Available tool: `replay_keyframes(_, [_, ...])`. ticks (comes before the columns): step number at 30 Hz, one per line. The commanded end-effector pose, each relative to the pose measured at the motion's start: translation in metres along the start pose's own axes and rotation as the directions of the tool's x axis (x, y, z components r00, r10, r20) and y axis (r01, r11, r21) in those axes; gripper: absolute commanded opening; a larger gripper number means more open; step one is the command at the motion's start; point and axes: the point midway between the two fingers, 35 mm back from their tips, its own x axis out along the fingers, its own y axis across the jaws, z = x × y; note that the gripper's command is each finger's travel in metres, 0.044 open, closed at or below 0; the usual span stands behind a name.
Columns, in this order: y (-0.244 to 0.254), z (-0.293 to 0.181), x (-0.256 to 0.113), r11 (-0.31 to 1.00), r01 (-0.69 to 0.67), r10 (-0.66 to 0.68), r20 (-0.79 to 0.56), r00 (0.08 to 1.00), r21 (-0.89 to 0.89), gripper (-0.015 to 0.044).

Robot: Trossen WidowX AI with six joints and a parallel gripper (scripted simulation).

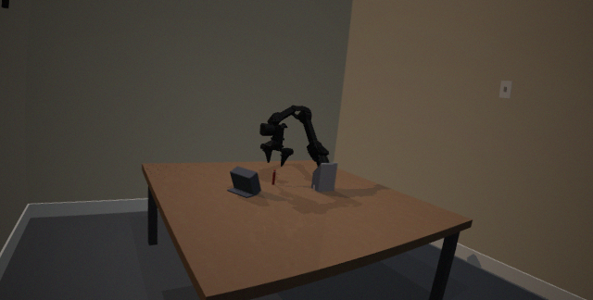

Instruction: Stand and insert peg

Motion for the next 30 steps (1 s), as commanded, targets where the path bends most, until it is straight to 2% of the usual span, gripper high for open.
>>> replay_keyframes(1, [0.0, -0.002, 0.011, 1.0, 0.004, -0.005, -0.01, 1.0, -0.025, 0.044])
replay_keyframes(30, [0.0, -0.001, 0.053, 1.0, 0.003, -0.003, -0.008, 1.0, -0.025, 0.044])
